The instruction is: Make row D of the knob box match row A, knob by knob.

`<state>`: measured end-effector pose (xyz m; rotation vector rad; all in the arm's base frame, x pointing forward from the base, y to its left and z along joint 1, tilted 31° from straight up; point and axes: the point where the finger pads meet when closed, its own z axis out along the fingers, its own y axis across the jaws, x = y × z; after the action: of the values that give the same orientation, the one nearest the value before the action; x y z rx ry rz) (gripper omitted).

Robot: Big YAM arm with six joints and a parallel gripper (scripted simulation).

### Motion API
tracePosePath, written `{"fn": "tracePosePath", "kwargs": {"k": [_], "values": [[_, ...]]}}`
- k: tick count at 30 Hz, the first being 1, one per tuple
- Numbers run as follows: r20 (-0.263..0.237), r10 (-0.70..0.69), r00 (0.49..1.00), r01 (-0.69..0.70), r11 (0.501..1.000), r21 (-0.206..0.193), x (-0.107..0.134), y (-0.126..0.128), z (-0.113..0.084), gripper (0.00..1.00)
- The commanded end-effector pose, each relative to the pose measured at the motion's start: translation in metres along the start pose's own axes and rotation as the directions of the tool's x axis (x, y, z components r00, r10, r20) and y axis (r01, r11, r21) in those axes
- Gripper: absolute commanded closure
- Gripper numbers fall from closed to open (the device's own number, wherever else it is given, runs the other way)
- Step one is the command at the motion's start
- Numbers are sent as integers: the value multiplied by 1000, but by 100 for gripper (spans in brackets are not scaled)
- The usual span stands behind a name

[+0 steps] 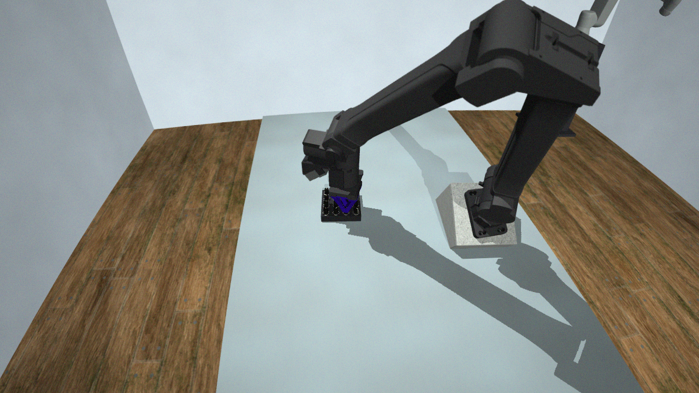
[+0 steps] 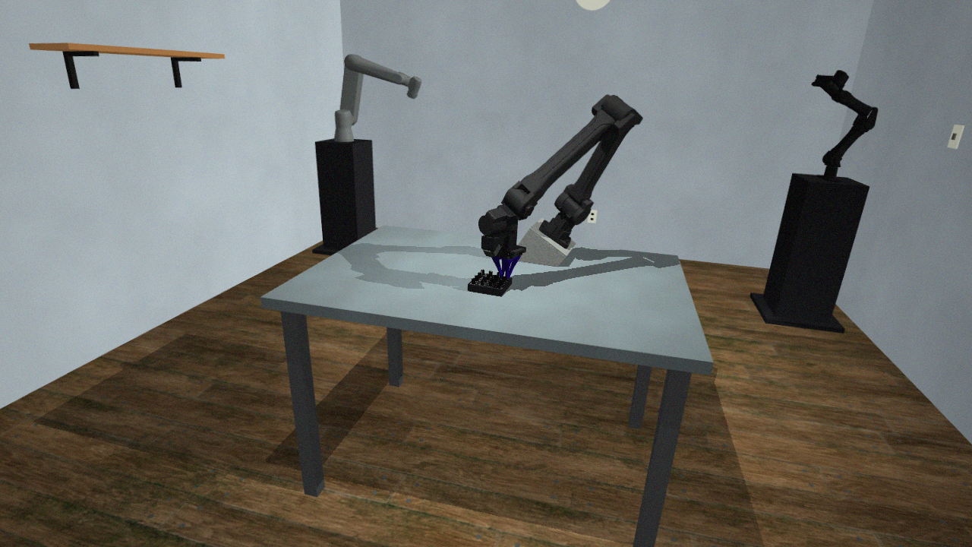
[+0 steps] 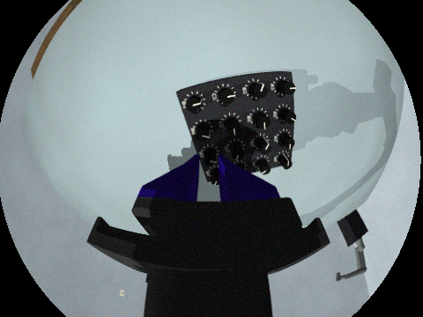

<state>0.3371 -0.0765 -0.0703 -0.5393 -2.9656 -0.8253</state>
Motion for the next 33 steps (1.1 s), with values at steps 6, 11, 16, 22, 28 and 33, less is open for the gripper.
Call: {"fn": "tracePosePath", "kwargs": {"k": [6, 11, 16, 22, 28, 33], "values": [[-10, 3, 1000, -3, 1000, -4, -1, 1, 7, 80], [-10, 3, 1000, -3, 1000, -4, -1, 1, 7, 80], [-10, 3, 1000, -3, 1000, -4, -1, 1, 7, 80], [-10, 3, 1000, -3, 1000, -4, -1, 1, 7, 80], [-10, 3, 1000, -3, 1000, -4, -1, 1, 7, 80], [-9, 3, 1000, -3, 1000, -5, -1, 1, 7, 91]]}}
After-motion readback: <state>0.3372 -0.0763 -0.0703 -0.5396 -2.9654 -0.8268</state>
